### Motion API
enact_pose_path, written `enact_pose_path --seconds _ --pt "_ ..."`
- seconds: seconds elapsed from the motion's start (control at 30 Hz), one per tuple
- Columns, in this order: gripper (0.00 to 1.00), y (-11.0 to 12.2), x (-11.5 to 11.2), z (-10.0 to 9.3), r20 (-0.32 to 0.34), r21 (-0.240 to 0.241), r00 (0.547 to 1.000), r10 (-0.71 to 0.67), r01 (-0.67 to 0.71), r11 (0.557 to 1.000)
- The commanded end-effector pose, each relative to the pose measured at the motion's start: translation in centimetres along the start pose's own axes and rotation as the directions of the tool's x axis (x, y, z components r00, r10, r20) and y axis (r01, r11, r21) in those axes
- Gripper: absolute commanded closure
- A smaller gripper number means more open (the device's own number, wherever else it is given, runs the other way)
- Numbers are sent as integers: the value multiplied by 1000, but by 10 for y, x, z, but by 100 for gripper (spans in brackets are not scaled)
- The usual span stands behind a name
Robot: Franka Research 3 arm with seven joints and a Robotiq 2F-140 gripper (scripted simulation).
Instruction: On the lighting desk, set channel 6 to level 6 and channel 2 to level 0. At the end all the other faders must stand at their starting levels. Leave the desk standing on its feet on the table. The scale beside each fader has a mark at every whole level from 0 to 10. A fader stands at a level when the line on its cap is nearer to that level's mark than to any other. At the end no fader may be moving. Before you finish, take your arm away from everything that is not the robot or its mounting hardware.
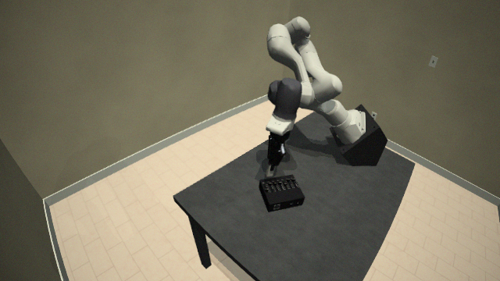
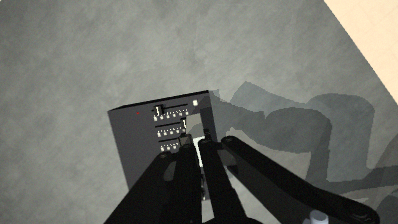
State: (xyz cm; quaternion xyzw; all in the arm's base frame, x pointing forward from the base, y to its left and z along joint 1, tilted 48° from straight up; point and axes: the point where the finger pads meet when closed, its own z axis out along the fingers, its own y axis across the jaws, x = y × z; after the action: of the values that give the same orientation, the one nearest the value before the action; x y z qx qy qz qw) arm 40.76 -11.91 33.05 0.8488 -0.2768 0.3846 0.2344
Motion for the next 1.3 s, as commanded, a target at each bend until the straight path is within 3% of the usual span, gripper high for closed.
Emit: enact_pose_path --seconds 0.0,0.27,0.33,0.37,0.83,0.9,0.93,1.27 --pt "100 5 0 1 21 14 961 -275 274 962" --pt "100 5 0 1 26 27 884 -468 467 884" --pt "100 5 0 1 26 27 884 -468 467 884" --pt "100 5 0 1 28 30 849 -528 527 849" --pt "100 5 0 2 39 54 610 -792 790 611" --pt "100 5 0 2 39 54 610 -792 790 611" --pt "100 5 0 2 41 59 554 -831 829 556" --pt "100 5 -1 8 49 83 324 -945 941 327"
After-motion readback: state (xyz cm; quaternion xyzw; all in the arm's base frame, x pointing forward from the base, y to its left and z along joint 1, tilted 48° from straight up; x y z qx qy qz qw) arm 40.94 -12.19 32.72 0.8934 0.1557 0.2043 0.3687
